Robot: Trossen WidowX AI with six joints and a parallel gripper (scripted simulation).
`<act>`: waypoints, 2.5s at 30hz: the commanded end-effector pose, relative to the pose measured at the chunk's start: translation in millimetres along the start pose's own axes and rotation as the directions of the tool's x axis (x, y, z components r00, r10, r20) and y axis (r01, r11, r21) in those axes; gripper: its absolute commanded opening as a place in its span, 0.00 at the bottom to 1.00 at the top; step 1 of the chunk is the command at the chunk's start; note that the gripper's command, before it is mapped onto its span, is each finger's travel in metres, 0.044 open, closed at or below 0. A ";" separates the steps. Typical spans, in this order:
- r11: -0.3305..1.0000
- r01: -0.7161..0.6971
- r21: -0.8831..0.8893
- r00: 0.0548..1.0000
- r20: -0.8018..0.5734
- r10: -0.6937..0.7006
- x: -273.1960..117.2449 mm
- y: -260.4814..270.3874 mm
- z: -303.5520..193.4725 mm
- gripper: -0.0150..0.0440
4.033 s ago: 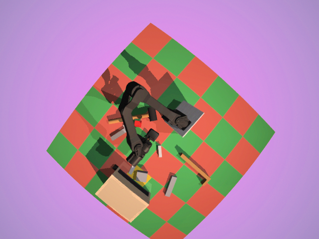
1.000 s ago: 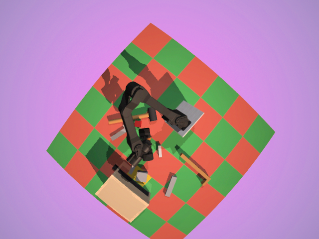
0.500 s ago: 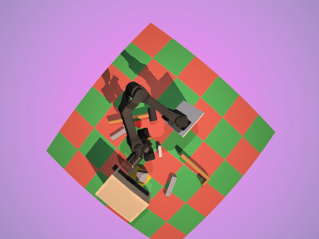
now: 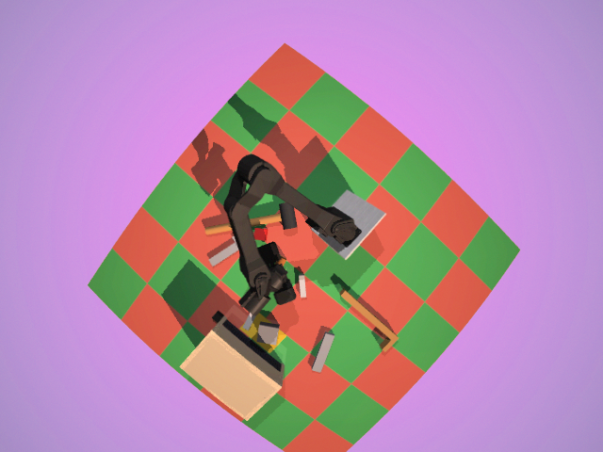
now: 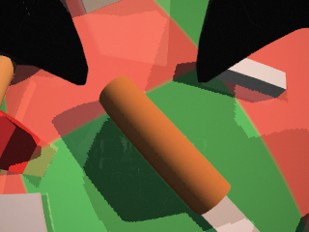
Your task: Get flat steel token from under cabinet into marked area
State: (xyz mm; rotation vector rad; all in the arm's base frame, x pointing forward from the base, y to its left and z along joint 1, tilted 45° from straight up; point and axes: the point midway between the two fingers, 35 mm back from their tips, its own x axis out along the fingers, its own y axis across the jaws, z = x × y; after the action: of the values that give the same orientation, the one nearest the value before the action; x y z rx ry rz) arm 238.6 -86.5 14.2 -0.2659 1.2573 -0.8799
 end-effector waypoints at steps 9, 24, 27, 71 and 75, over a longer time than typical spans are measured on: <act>0.995 0.004 -0.104 1.000 0.002 -0.004 0.0 -0.3 0.2 0.71; 0.975 0.004 -0.223 1.000 0.002 -0.004 0.0 -0.1 0.1 0.71; 0.969 0.004 -0.246 1.000 0.002 -0.004 0.0 -0.1 0.1 0.71; 0.825 0.004 -0.566 1.000 0.002 -0.004 0.0 0.5 -0.2 0.71; 0.806 0.004 -0.592 1.000 0.002 -0.004 0.0 0.6 -0.3 0.71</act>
State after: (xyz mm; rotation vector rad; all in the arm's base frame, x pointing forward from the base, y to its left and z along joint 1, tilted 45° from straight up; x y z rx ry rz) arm 238.5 -85.8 13.4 -0.7404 1.5007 -0.4811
